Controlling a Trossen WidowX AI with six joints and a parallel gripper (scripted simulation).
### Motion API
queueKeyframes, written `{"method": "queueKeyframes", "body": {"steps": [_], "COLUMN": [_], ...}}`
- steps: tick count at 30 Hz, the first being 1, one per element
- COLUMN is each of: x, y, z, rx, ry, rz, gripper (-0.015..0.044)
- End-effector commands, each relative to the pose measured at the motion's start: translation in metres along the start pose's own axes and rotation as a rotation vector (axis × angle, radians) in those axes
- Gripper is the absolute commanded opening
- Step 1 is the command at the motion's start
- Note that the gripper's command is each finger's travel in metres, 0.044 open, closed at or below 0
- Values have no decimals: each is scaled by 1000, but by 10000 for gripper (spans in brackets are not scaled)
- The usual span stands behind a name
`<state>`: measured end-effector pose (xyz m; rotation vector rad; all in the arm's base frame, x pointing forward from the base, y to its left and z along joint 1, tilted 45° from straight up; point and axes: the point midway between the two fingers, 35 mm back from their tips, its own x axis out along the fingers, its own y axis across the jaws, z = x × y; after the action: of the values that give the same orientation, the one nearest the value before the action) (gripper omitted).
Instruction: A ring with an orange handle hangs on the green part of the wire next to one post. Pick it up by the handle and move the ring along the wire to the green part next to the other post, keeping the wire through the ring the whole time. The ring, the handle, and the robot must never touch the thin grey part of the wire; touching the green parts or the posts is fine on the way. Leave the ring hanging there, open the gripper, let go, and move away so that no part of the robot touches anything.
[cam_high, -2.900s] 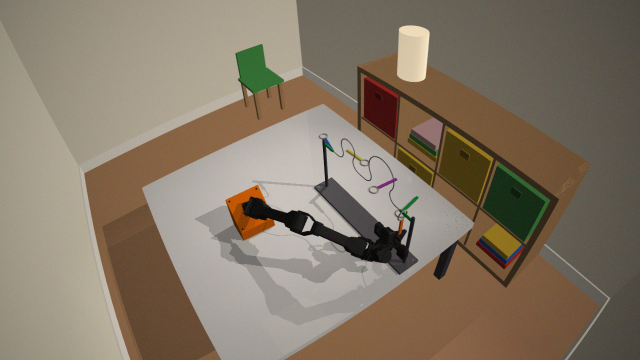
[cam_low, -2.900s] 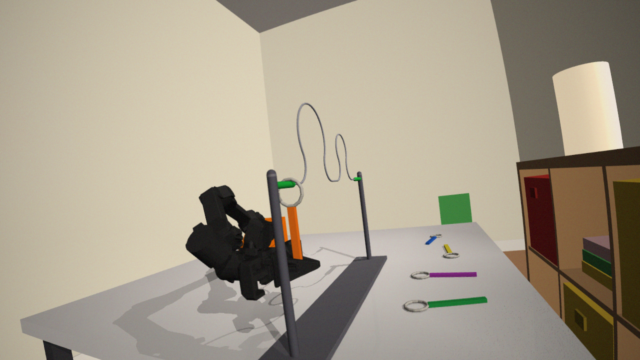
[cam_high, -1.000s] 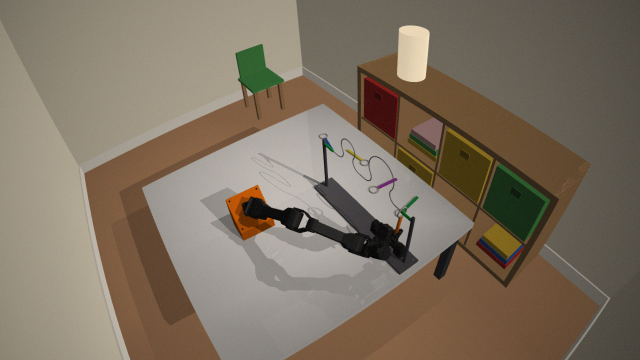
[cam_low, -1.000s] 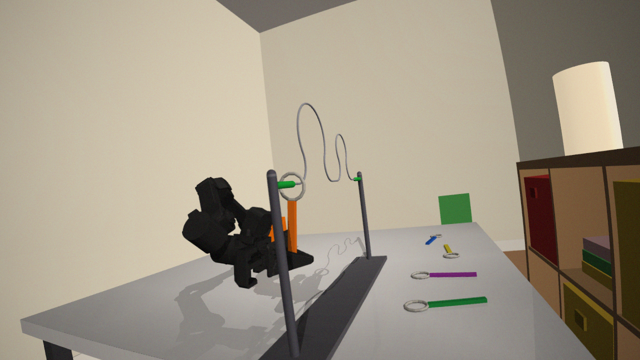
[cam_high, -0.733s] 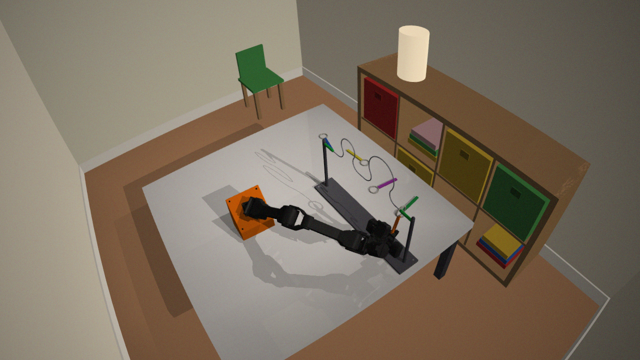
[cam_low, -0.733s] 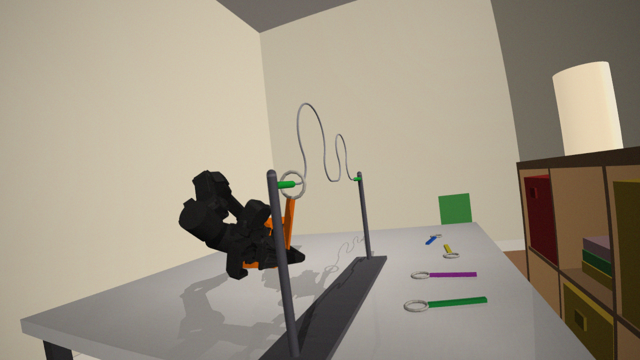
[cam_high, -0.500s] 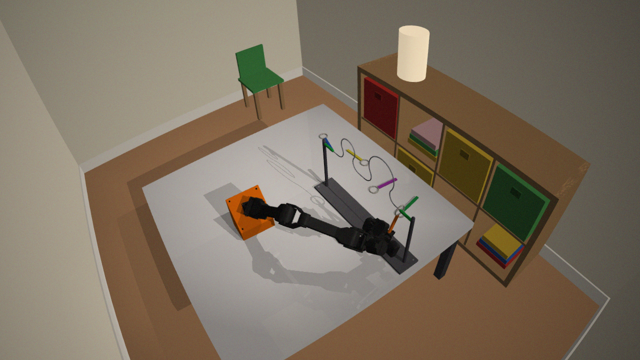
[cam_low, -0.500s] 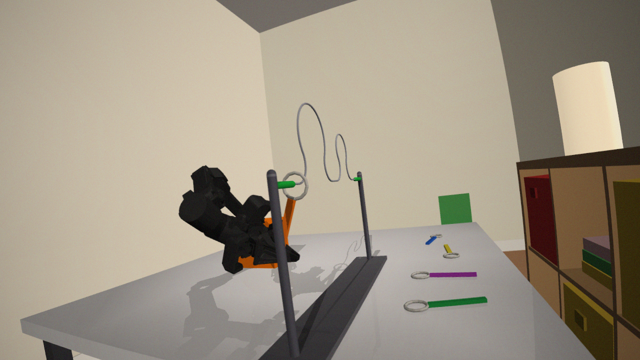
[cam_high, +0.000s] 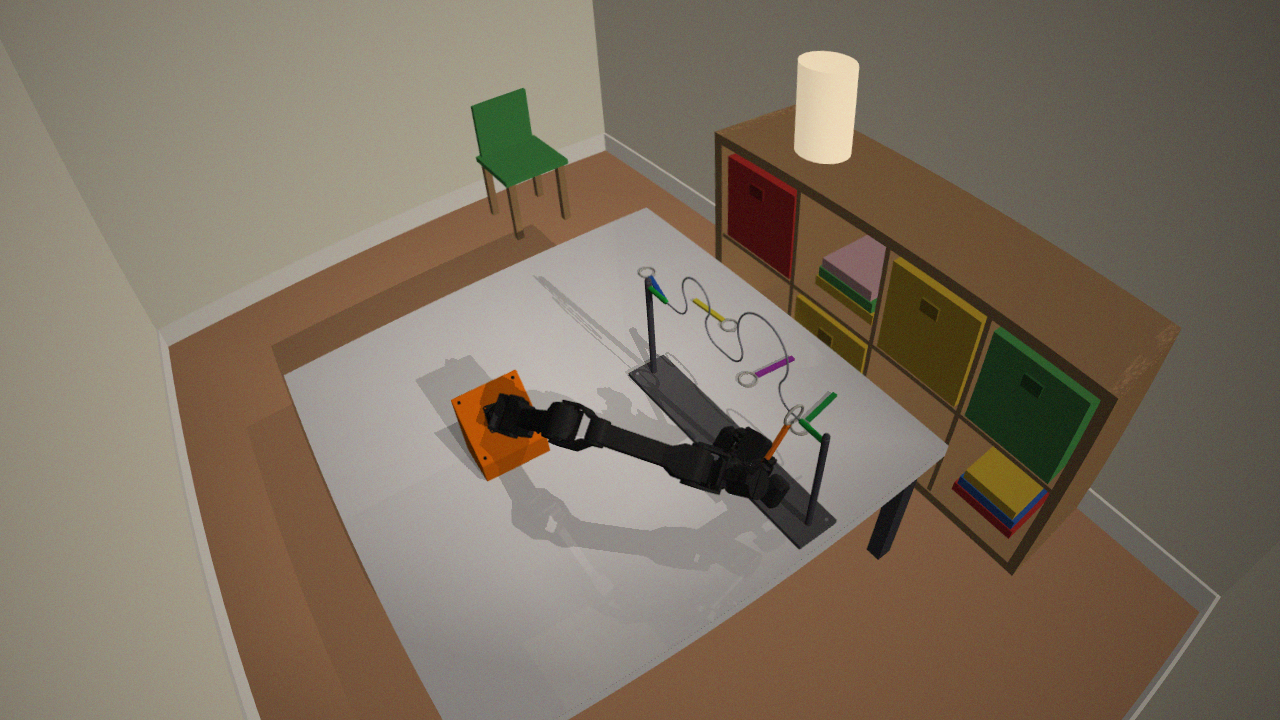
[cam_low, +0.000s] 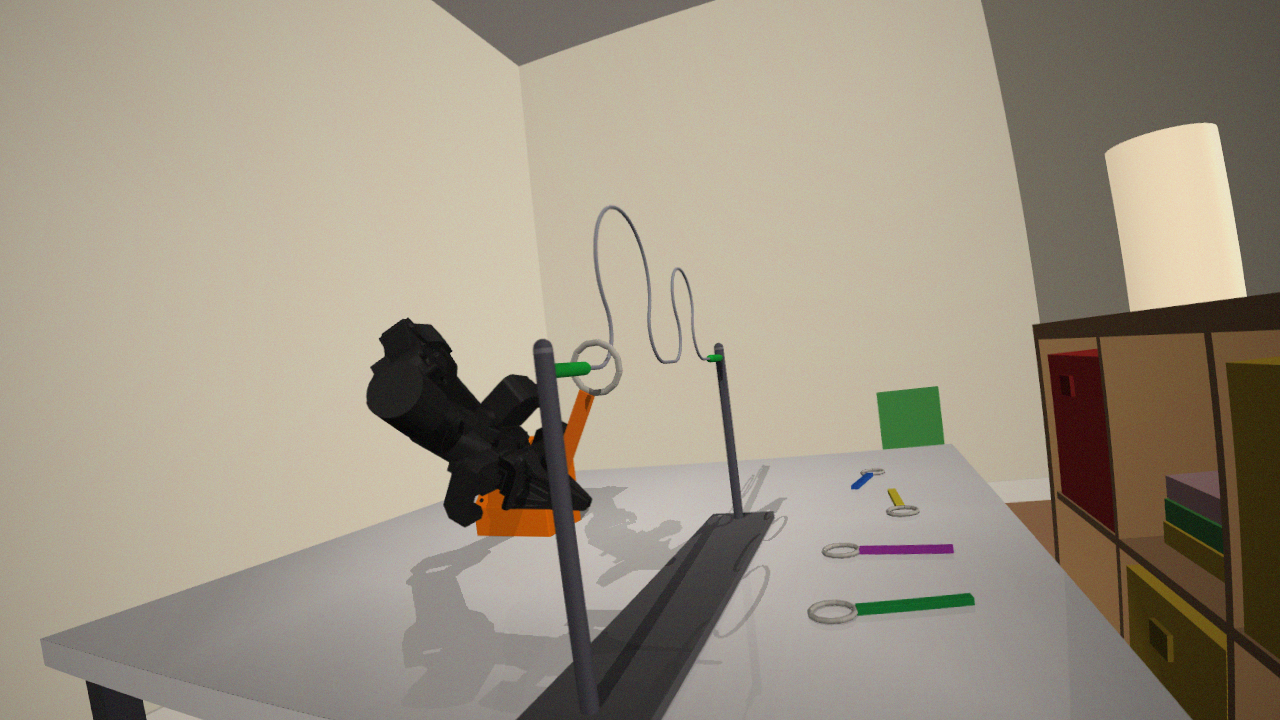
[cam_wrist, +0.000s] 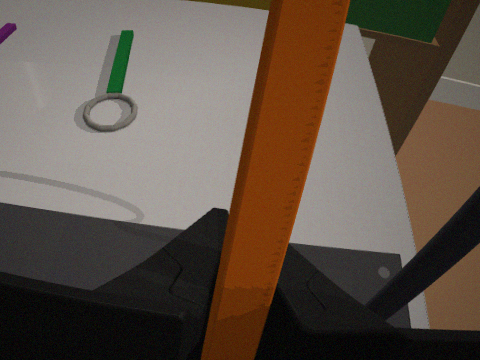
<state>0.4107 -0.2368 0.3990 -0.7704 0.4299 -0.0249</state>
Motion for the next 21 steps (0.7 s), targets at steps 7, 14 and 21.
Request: {"method": "queueKeyframes", "body": {"steps": [7, 14, 21], "x": [-1, -3, -6], "y": [27, 48, 71], "z": [0, 3, 10], "rx": [114, 228, 366], "ry": [5, 3, 0], "rz": [67, 132, 211], "gripper": [-150, -150, -150]}}
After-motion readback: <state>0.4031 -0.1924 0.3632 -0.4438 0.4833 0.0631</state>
